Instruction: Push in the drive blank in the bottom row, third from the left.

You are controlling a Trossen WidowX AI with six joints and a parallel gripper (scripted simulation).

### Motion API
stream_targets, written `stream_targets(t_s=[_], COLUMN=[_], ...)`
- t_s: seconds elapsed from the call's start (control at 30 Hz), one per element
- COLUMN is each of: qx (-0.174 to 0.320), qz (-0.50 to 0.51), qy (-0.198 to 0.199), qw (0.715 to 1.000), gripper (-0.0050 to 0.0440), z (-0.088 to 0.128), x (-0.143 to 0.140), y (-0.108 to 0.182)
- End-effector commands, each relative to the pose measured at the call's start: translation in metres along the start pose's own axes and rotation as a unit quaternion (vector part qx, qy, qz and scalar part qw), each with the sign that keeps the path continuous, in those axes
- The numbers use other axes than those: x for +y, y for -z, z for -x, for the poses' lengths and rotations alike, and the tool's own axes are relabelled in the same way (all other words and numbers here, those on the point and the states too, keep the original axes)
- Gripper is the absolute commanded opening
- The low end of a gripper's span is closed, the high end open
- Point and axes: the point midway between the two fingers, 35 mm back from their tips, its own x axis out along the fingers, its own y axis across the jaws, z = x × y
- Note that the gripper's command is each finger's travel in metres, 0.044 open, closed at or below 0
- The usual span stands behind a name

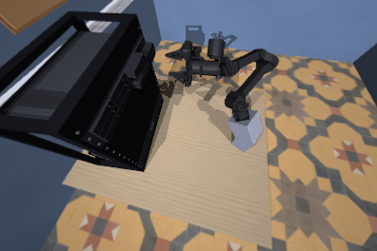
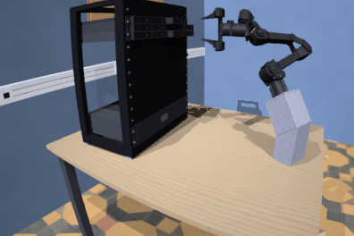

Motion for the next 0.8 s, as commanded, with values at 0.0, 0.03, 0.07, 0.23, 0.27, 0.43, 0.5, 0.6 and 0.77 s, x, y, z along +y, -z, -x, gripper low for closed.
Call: stream_targets(t_s=[0.0,0.03,0.07,0.23,0.27,0.43,0.5,0.6,0.77], qx=[0.002,0.002,0.002,0.002,0.002,0.002,0.002,0.002,0.002], qz=[0.002,0.002,0.002,0.002,0.002,0.002,0.002,0.002,0.002], qy=[0.003,0.003,0.003,0.003,0.003,0.003,0.003,0.003,0.003], qw=[1.0,1.0,1.0,1.0,1.0,1.0,1.0,1.0,1.0], gripper=[0.044,0.044,0.044,0.044,0.044,0.044,0.044,0.044,0.044], z=[-0.005,-0.006,-0.007,-0.011,-0.011,-0.011,-0.011,-0.011,-0.011], x=[-0.001,-0.001,-0.001,0.0,0.0,0.0,0.0,0.0,0.0], y=[0.011,0.015,0.018,0.026,0.026,0.027,0.027,0.027,0.027])
